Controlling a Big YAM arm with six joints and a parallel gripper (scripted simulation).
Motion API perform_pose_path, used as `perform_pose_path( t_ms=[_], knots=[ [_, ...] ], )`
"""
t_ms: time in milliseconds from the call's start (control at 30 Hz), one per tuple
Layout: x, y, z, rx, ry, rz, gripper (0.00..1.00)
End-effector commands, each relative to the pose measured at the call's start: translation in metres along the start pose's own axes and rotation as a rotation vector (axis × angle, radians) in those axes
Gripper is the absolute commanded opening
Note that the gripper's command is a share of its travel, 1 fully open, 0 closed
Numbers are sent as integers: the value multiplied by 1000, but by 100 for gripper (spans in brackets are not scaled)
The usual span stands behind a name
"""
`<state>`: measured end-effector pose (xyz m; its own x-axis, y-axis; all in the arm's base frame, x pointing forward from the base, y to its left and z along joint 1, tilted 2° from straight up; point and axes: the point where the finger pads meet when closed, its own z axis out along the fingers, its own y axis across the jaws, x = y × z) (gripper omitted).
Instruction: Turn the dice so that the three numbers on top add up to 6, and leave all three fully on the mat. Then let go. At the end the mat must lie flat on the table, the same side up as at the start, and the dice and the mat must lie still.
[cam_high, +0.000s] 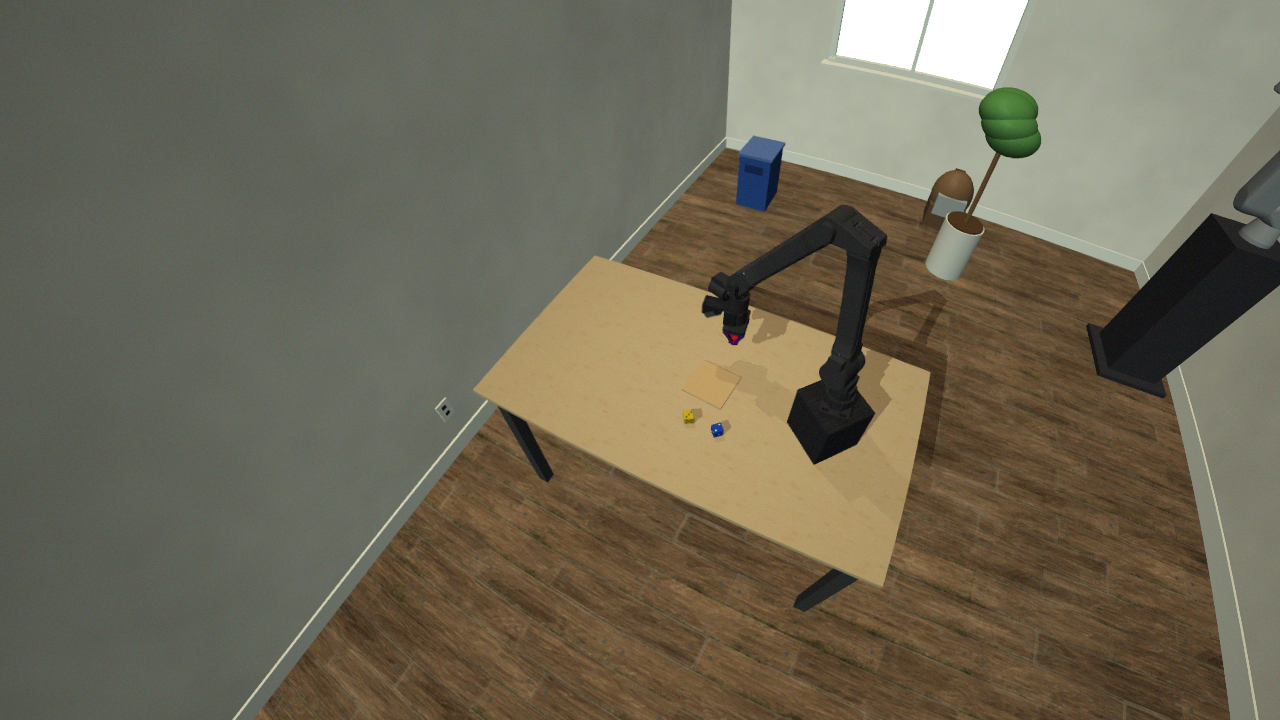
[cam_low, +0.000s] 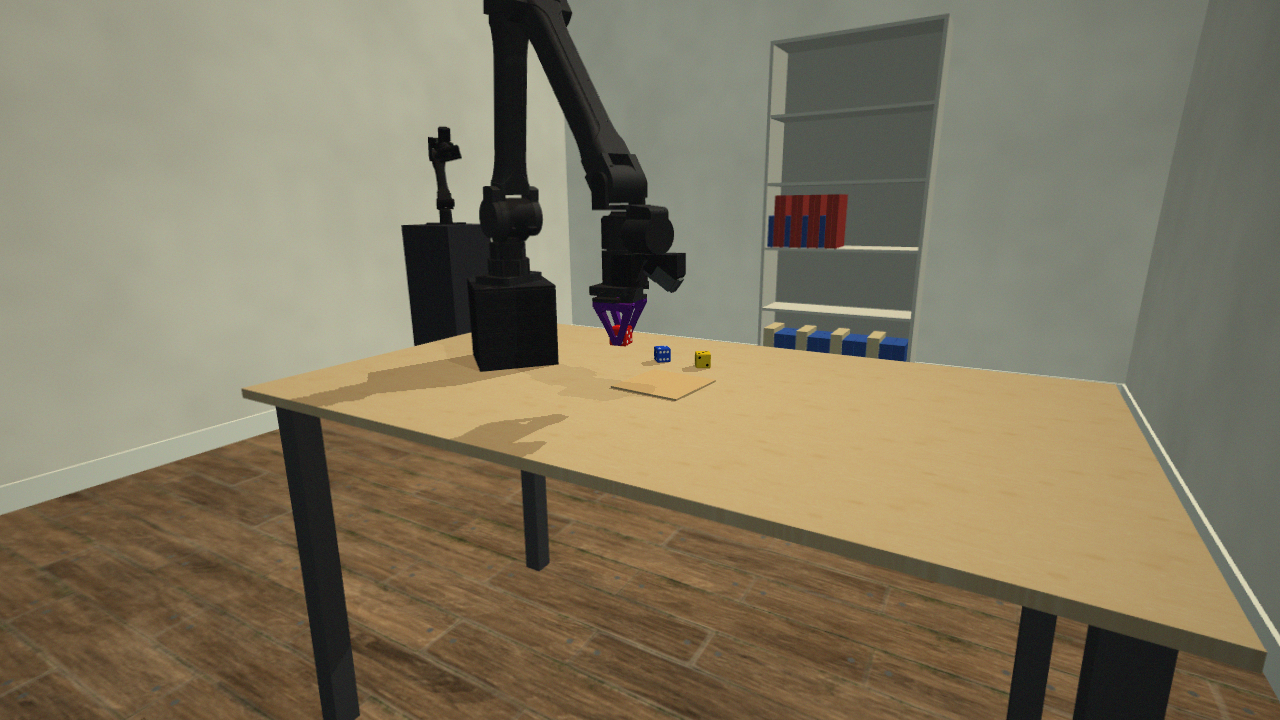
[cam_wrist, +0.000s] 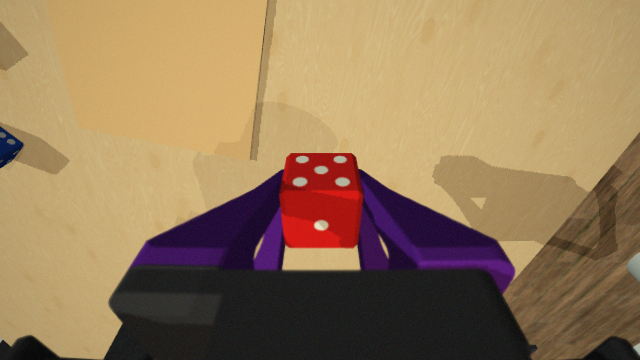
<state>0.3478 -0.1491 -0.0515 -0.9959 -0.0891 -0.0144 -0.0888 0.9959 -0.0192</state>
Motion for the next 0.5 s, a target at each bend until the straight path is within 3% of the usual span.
perform_pose_path(
  t_ms=[0, 67, 133, 200, 267, 333, 467],
  knots=[
    [-14, 62, -15, 15, -46, 86, 26],
    [-14, 62, -15, 15, -46, 86, 26],
    [-7, 98, -15, 10, -46, 141, 26],
    [-1, 118, -15, 6, -47, 172, 26],
    [0, 121, -15, 6, -47, 178, 26],
    [-19, 110, -22, 9, -77, 201, 26],
    [0, 114, -13, 5, -32, 200, 26]
  ],
)
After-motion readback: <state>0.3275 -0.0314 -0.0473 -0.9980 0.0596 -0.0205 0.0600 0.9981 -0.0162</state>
